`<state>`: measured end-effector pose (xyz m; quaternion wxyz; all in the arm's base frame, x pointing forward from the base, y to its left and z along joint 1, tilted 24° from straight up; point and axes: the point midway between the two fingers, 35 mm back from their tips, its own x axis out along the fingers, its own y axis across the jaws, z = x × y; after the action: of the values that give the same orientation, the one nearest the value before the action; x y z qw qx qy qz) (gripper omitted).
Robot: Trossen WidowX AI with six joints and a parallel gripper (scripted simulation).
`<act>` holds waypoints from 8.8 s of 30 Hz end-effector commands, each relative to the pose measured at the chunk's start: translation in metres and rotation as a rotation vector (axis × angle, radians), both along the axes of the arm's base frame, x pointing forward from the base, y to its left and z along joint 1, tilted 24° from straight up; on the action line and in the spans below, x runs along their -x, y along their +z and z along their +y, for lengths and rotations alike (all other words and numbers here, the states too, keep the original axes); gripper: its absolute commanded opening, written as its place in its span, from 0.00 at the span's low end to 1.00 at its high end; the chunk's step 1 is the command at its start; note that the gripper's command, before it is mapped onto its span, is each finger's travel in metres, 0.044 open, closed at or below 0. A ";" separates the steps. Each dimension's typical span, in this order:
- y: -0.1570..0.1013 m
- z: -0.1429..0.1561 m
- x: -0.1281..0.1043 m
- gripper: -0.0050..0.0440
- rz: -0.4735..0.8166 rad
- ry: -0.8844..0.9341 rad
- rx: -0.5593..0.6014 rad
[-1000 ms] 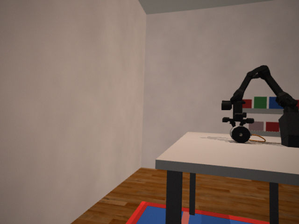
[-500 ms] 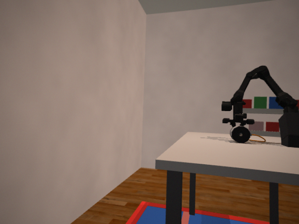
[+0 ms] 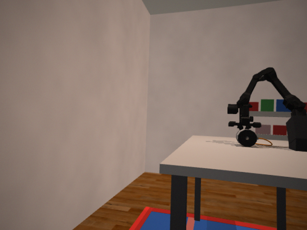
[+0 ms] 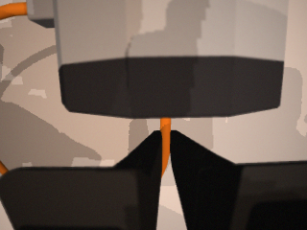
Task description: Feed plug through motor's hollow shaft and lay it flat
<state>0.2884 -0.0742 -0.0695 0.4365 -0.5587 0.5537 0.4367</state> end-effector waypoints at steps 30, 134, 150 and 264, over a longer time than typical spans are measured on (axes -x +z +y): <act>0.002 0.001 0.001 0.31 0.002 -0.004 -0.003; -0.005 -0.002 0.001 0.13 -0.001 0.000 0.000; -0.009 0.007 0.001 0.10 0.002 -0.005 -0.004; -0.011 -0.030 0.009 0.18 -0.002 -0.009 0.002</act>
<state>0.2791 -0.1039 -0.0809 0.4381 -0.5568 0.5563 0.4342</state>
